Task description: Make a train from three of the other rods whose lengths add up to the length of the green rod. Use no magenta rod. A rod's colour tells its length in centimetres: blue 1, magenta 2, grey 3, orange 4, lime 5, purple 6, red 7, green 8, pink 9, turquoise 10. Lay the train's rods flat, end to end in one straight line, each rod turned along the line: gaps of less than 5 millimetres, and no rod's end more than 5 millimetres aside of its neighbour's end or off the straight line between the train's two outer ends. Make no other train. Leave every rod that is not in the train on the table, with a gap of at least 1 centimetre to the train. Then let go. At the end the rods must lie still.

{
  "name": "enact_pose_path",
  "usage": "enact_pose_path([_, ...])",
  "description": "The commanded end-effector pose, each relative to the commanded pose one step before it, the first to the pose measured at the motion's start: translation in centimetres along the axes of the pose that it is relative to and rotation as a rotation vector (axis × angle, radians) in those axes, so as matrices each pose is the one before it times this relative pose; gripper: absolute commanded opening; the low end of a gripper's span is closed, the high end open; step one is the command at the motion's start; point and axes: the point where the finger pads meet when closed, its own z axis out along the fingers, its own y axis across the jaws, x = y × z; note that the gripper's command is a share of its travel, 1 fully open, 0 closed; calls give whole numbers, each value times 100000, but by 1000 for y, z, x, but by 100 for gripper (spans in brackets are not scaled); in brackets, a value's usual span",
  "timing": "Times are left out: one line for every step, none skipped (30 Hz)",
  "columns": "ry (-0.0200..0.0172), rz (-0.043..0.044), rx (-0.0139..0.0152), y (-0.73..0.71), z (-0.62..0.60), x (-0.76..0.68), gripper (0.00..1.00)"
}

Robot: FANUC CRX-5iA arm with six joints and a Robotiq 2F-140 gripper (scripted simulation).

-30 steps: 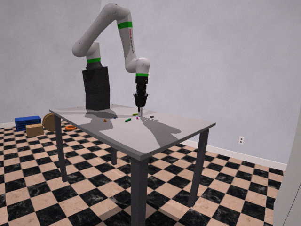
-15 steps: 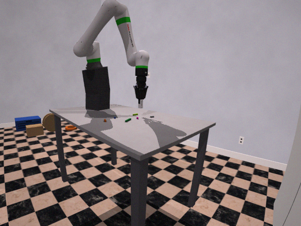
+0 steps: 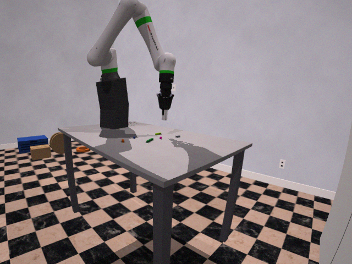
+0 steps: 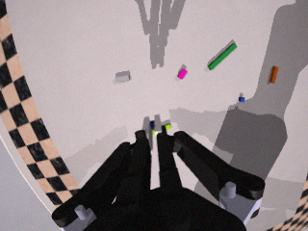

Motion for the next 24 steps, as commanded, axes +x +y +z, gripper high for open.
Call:
enact_pose_path([207, -3925, -459, 2096, -57, -553, 3])
enact_pose_path([181, -3629, -196, 1740, -29, -798, 3])
enact_pose_path([0, 0, 0, 0, 0, 0, 3])
enact_pose_path([0, 0, 0, 0, 0, 0, 3])
enact_pose_path([-17, -4084, 8, 1723, -27, -1152, 3])
enact_pose_path([-82, -1960, 92, 729, -12, -650, 3])
enact_pose_path([-96, -1542, 113, 529, -10, -550, 3])
enact_pose_path([-137, -1709, 168, 542, -11, -646, 3])
enact_pose_path([-175, -1791, 224, 517, -12, -717, 3])
enact_pose_path([-94, -853, 124, 226, -6, -356, 3])
enact_pose_path([-15, -134, 21, 34, -1, -57, 3])
enact_pose_path([0, 0, 0, 0, 0, 0, 3])
enact_pose_path([0, 0, 0, 0, 0, 0, 3])
enact_pose_path([0, 0, 0, 0, 0, 0, 3])
enact_pose_path([0, 0, 0, 0, 0, 0, 3])
enact_pose_path([0, 0, 0, 0, 0, 0, 3])
enact_pose_path([0, 0, 0, 0, 0, 0, 3])
enact_pose_path([0, 0, 0, 0, 0, 0, 3])
enact_pose_path([0, 0, 0, 0, 0, 0, 3])
enact_pose_path([0, 0, 0, 0, 0, 0, 3])
enact_pose_path([0, 0, 0, 0, 0, 0, 3])
enact_pose_path([0, 0, 0, 0, 0, 0, 3])
enact_pose_path([0, 0, 0, 0, 2, 0, 3])
enact_pose_path([3, 1, -3, 1, 13, 1, 3])
